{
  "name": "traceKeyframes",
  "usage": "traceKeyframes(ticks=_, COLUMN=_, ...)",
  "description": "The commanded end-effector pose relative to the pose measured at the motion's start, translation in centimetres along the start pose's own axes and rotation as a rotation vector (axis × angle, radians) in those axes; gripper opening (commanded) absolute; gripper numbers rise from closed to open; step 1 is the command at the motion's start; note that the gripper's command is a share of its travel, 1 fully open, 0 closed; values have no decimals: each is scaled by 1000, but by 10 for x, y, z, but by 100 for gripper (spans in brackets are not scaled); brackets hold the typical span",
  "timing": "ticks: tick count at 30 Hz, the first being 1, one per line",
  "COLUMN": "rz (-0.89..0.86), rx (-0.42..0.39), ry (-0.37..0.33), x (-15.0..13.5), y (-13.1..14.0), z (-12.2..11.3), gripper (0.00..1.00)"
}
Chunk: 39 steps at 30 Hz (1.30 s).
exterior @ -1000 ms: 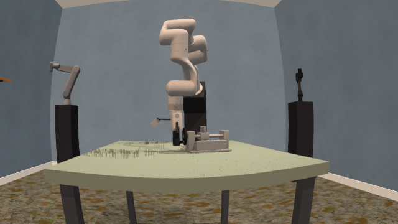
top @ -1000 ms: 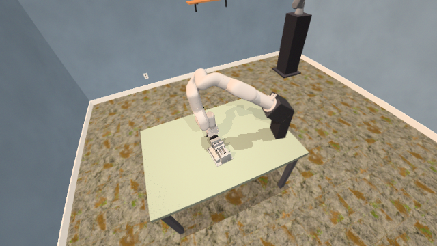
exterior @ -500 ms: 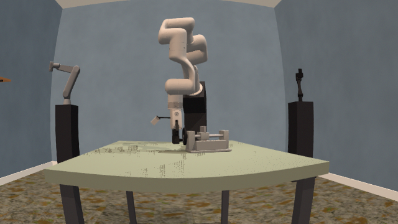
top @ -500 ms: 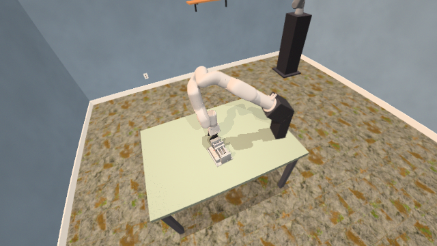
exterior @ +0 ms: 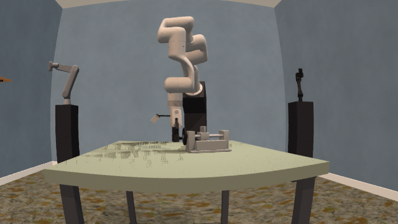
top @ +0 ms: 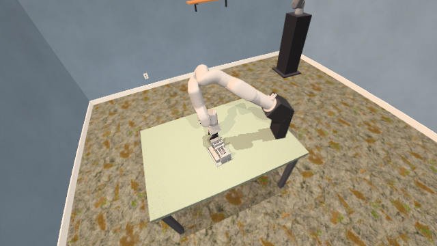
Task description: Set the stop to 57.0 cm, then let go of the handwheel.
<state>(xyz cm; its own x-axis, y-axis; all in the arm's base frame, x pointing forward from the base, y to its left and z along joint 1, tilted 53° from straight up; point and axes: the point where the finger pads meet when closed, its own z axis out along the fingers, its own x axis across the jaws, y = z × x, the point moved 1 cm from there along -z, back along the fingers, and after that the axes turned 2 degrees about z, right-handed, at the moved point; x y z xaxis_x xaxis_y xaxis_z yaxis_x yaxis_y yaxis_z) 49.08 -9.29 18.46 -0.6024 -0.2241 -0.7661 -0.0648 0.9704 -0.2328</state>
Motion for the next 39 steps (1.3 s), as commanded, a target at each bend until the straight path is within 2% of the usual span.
traceKeyframes(ticks=1, rz=1, rx=1, ry=1, x=1, y=0, z=-3, gripper=6)
traceKeyframes(ticks=39, rz=1, rx=1, ry=0, x=-1, y=0, z=-23, gripper=6)
